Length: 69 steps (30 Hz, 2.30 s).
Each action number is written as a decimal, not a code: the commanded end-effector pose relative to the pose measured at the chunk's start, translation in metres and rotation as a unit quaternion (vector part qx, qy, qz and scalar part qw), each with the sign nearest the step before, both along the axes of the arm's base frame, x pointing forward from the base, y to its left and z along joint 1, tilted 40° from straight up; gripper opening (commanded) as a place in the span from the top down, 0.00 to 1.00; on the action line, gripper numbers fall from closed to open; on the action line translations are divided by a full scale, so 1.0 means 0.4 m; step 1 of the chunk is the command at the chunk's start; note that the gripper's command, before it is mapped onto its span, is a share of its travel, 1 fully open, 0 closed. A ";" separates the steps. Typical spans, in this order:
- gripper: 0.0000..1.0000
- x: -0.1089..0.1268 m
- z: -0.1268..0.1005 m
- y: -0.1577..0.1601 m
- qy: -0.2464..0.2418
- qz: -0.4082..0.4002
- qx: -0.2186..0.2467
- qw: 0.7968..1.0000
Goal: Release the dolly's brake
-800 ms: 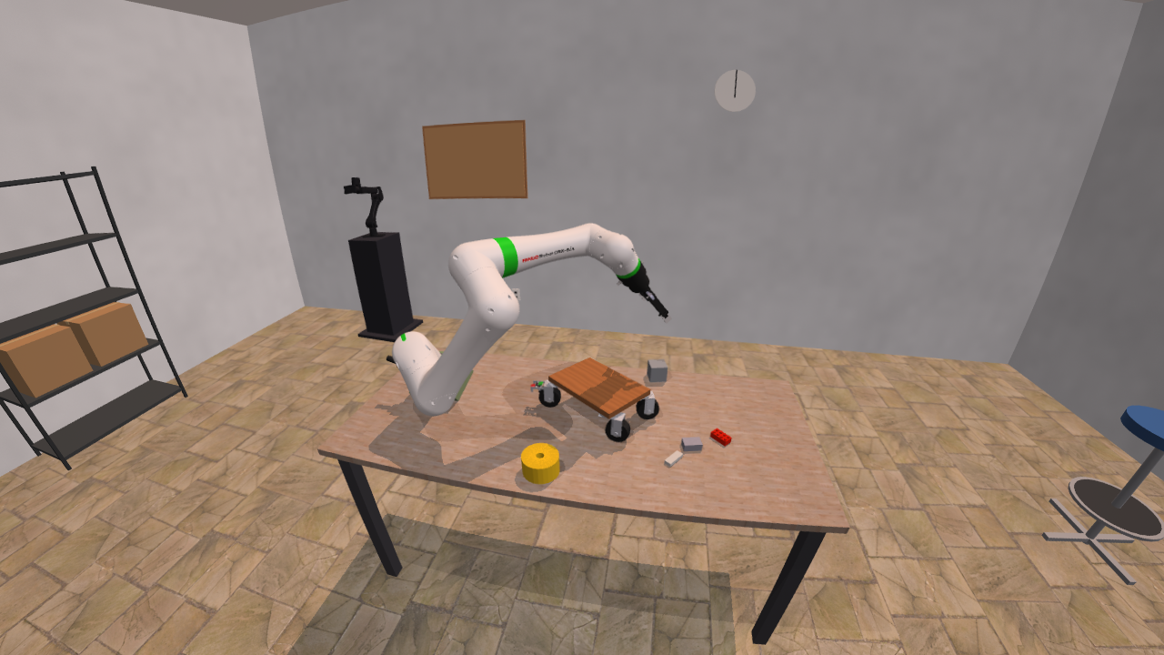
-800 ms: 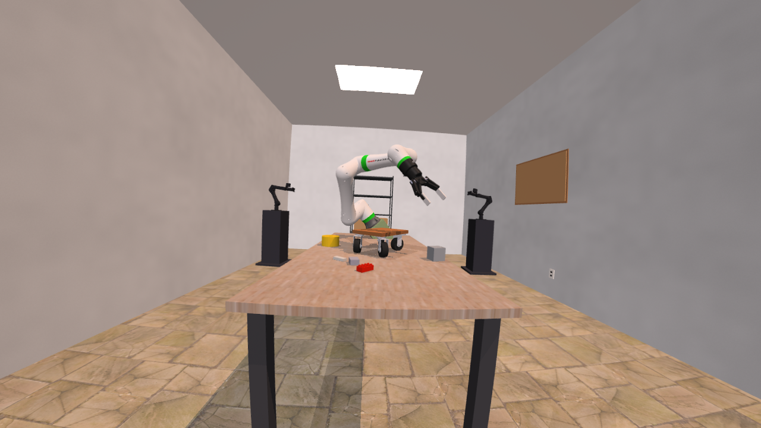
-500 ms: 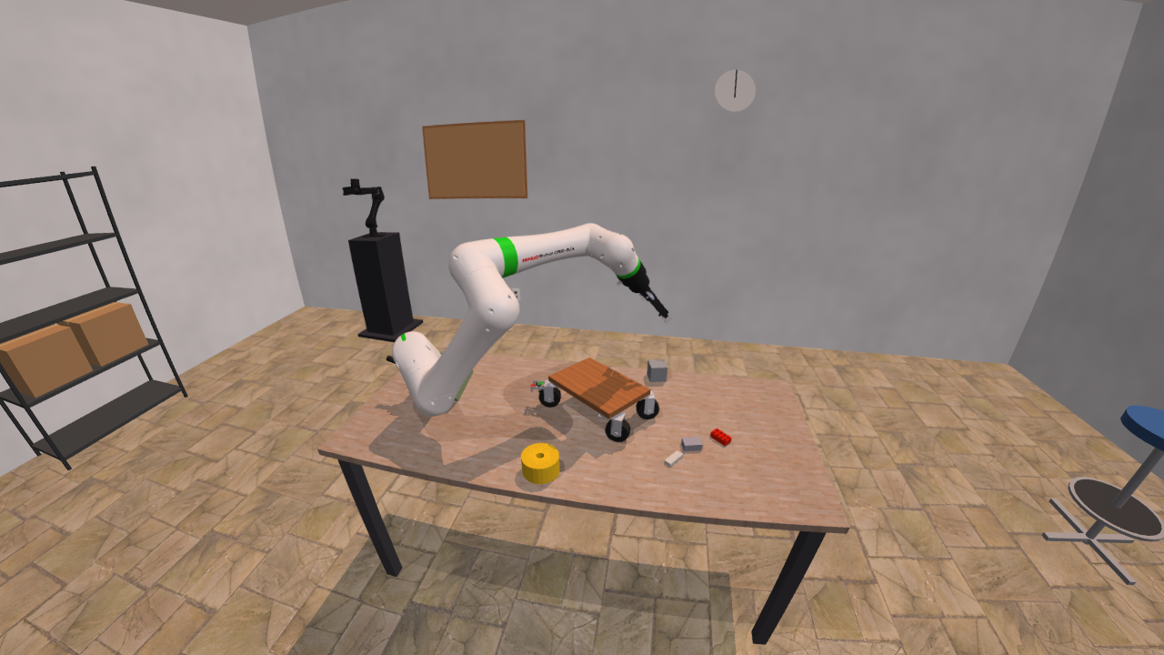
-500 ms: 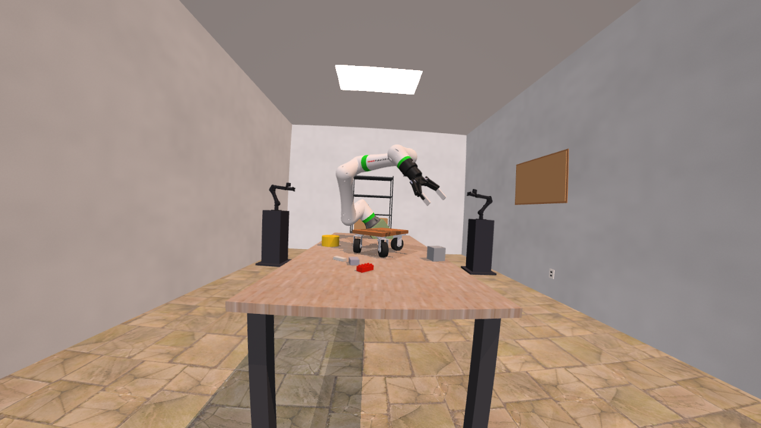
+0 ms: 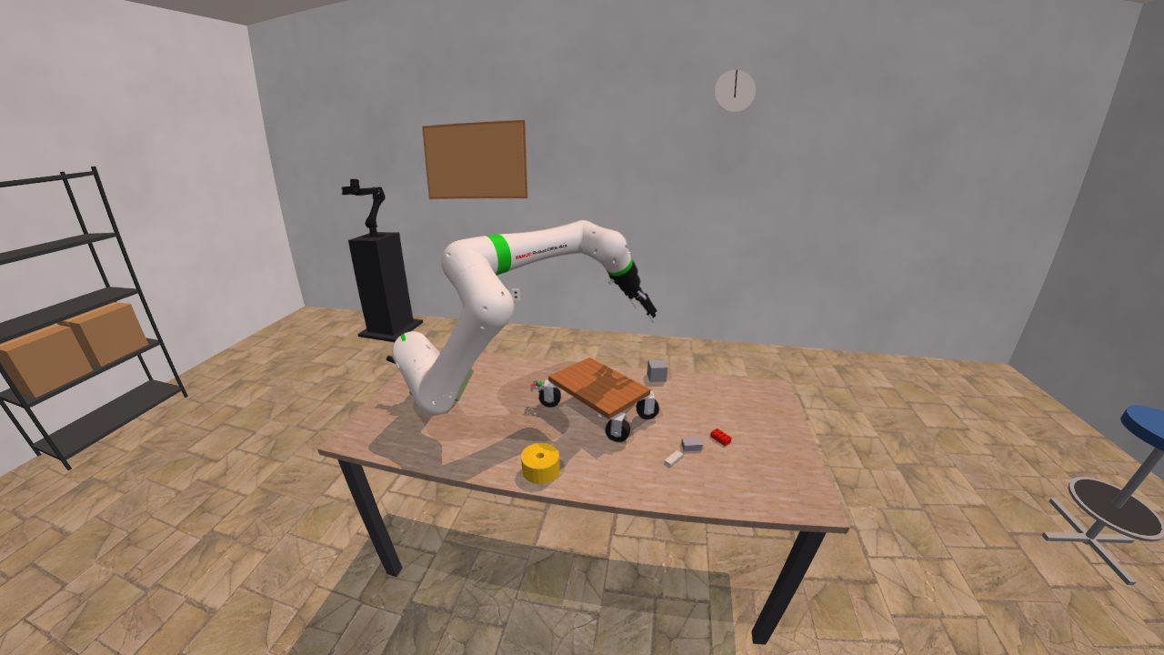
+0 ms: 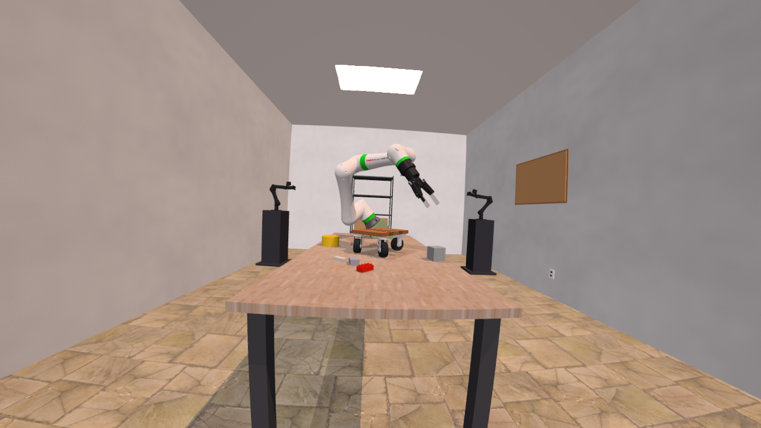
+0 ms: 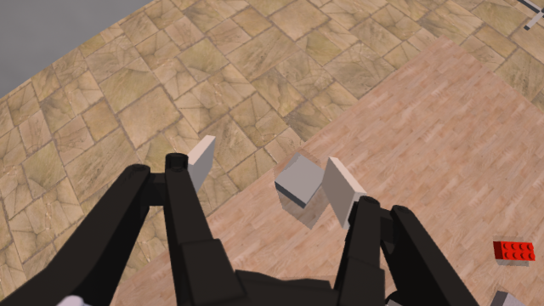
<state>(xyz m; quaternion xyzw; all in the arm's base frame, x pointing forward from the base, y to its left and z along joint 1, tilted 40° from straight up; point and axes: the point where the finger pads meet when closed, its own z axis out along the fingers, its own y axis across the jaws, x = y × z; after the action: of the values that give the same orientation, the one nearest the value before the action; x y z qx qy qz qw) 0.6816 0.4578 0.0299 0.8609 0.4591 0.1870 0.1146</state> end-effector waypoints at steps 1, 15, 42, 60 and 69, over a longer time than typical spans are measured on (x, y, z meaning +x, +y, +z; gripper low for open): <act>1.00 -0.149 0.013 -0.096 0.052 0.072 -0.107 0.990; 1.00 -0.484 0.070 -0.371 0.139 0.181 -0.262 0.938; 1.00 -0.779 0.185 -0.711 0.228 0.258 -0.394 0.852; 1.00 -0.773 0.163 -0.728 0.122 -0.059 -0.309 0.941; 1.00 -0.768 0.143 -0.744 0.050 -0.262 -0.232 0.935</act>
<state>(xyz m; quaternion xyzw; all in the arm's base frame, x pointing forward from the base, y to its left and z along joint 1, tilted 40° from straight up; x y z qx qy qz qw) 0.3734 0.1634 0.0913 0.8749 0.3544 -0.0469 0.3267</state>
